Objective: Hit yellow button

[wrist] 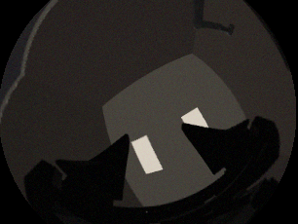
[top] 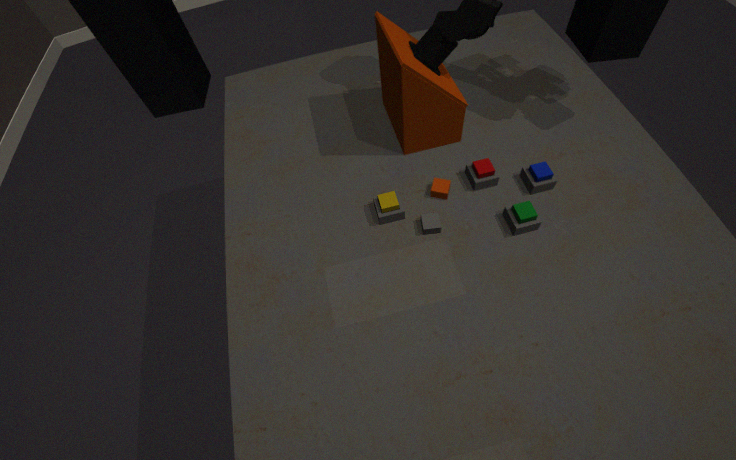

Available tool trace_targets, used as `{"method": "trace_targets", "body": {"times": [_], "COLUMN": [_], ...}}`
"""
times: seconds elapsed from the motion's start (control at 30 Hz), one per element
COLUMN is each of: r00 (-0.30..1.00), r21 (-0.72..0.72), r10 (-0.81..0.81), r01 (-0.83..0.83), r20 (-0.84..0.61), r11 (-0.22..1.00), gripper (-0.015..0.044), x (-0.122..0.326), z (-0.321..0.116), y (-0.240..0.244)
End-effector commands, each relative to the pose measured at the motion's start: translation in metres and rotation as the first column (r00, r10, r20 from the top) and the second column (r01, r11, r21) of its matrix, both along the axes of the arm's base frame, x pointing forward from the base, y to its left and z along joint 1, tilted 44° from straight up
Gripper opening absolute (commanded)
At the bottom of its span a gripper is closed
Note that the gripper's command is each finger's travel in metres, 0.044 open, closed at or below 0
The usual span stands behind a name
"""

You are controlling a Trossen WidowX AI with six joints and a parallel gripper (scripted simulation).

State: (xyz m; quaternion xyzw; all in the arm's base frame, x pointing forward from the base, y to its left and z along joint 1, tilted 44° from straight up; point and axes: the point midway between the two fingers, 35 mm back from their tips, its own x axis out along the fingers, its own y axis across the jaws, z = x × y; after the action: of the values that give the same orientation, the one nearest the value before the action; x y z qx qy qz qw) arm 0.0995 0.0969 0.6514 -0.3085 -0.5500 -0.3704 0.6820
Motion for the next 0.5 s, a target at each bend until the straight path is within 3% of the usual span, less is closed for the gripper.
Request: {"method": "trace_targets", "body": {"times": [0.0, 0.17, 0.47], "r00": [1.000, 0.990, 0.919], "r21": [-0.007, -0.232, -0.481], "r10": [-0.001, -0.034, -0.133], "r01": [0.001, 0.002, -0.068], "r20": [-0.003, -0.135, -0.371], "r11": [1.000, 0.973, 0.874], "gripper": [0.0400, 0.0400, 0.0400], "x": [0.002, 0.067, 0.176], "z": [0.000, -0.020, -0.082], "y": [0.002, 0.055, 0.105]}}
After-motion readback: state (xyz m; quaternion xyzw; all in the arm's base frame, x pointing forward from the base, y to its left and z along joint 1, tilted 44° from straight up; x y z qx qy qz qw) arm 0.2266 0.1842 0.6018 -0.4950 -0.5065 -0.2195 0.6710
